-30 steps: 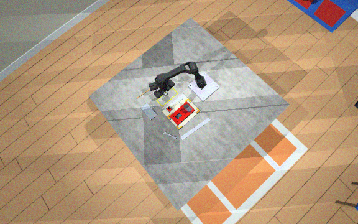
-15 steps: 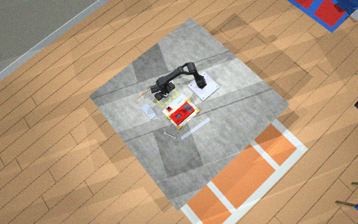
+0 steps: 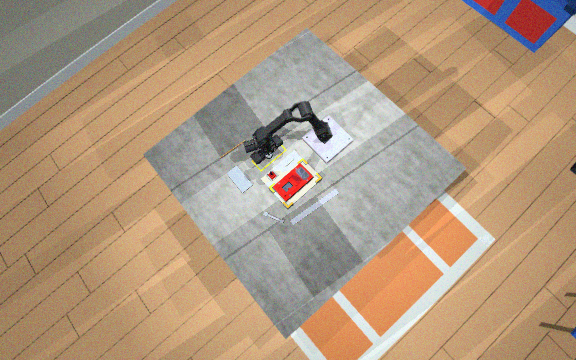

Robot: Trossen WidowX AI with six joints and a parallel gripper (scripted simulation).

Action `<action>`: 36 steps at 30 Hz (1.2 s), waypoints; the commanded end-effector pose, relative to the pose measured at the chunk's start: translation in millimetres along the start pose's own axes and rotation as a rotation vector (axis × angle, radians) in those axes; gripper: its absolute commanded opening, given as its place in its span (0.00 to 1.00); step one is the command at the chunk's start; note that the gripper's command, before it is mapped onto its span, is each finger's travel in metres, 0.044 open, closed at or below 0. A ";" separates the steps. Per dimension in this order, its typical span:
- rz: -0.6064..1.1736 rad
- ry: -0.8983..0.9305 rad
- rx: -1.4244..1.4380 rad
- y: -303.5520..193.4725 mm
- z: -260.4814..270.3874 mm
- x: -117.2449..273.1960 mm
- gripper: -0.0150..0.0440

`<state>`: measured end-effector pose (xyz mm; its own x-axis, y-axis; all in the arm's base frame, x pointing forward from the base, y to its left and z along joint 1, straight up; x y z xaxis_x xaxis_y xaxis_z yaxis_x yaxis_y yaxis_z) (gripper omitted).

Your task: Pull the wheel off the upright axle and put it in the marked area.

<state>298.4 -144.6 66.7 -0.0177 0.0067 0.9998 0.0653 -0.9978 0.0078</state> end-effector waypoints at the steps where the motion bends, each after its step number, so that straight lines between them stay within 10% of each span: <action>1: 0.000 0.001 0.000 0.1 0.1 0.5 0.52; 6: 0.000 0.001 0.000 0.2 0.4 2.9 0.74; 18: -0.001 -0.002 0.003 0.0 0.4 60.2 0.76; 24: 0.000 -0.002 0.002 -18.5 -31.9 80.5 1.00; 36: 0.002 -0.007 0.003 -43.4 -75.8 104.5 1.00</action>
<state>223.9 -108.2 168.2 -0.0136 0.0047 0.9999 0.0661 -0.9978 0.0056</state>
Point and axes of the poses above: the point midway between the two fingers, 35 mm back from their tips, its own x axis back along the fingers, its own z axis across the jaws, y = z × x, the point moved 4 cm from there along x, back along the fingers, and after that the axes turned 6 degrees about x, right-handed, at the moved point
